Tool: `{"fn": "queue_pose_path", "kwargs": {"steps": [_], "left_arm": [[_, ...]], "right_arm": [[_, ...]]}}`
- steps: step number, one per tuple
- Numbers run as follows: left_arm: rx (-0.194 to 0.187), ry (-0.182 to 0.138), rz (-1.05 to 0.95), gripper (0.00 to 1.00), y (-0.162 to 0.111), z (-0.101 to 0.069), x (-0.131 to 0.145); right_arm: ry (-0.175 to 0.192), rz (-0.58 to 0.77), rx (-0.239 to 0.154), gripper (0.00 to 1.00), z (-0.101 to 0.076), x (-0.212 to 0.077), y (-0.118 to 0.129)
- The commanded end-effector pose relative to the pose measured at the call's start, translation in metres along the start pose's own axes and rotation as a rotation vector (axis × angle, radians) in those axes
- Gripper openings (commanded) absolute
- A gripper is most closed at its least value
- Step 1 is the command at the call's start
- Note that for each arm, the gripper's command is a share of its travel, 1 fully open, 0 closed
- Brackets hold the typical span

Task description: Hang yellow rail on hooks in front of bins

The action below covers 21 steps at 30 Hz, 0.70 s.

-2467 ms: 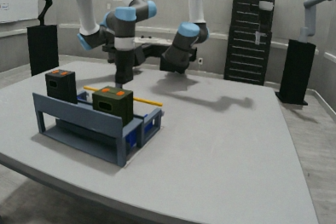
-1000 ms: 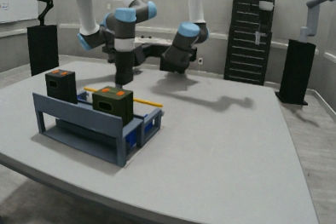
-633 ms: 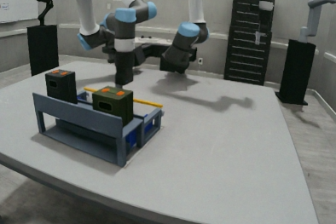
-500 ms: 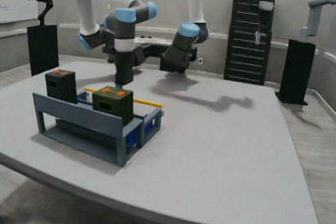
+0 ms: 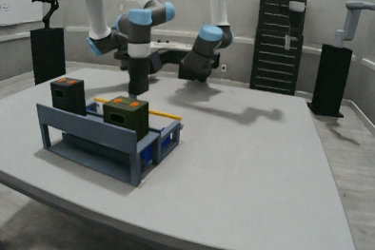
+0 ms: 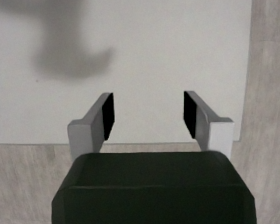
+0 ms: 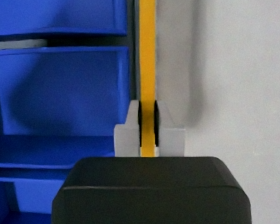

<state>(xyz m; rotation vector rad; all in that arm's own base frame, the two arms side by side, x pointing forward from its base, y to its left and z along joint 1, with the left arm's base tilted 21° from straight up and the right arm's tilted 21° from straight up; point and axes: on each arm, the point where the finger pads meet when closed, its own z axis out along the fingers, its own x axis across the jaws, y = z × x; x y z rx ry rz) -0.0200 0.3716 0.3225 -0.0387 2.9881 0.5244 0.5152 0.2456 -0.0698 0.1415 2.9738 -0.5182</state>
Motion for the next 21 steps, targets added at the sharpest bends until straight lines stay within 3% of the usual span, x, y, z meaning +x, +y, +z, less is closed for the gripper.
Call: {"fn": "queue_pose_path", "kwargs": {"steps": [1, 21], "left_arm": [[-0.002, 0.000, -0.001, 1.00, -0.0003, -0.0002, 0.0007], [-0.002, 0.000, -0.001, 1.00, -0.0003, -0.0002, 0.0007]], "right_arm": [[0.000, 0.000, 0.001, 0.00, 0.0010, 0.0001, -0.0009], [0.000, -0.001, 0.001, 0.00, 0.0037, 0.0002, -0.0010]]}}
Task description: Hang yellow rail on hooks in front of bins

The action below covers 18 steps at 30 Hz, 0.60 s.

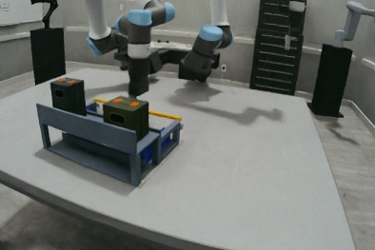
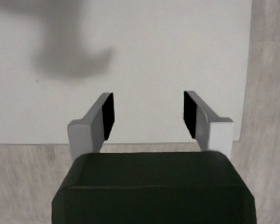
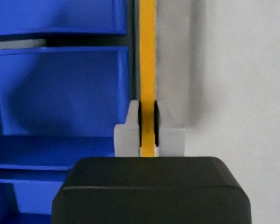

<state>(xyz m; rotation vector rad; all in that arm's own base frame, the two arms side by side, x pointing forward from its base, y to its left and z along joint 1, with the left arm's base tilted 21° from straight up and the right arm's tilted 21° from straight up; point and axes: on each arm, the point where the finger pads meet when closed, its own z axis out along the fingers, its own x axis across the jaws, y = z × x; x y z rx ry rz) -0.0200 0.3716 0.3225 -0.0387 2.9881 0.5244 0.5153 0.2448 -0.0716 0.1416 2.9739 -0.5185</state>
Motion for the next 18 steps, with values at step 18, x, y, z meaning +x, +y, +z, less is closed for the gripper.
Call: {"fn": "queue_pose_path", "kwargs": {"steps": [18], "left_arm": [[-0.002, 0.000, -0.001, 1.00, -0.0003, -0.0002, 0.0007]], "right_arm": [[0.000, 0.000, 0.001, 0.00, 0.0037, 0.0001, -0.0009]]}}
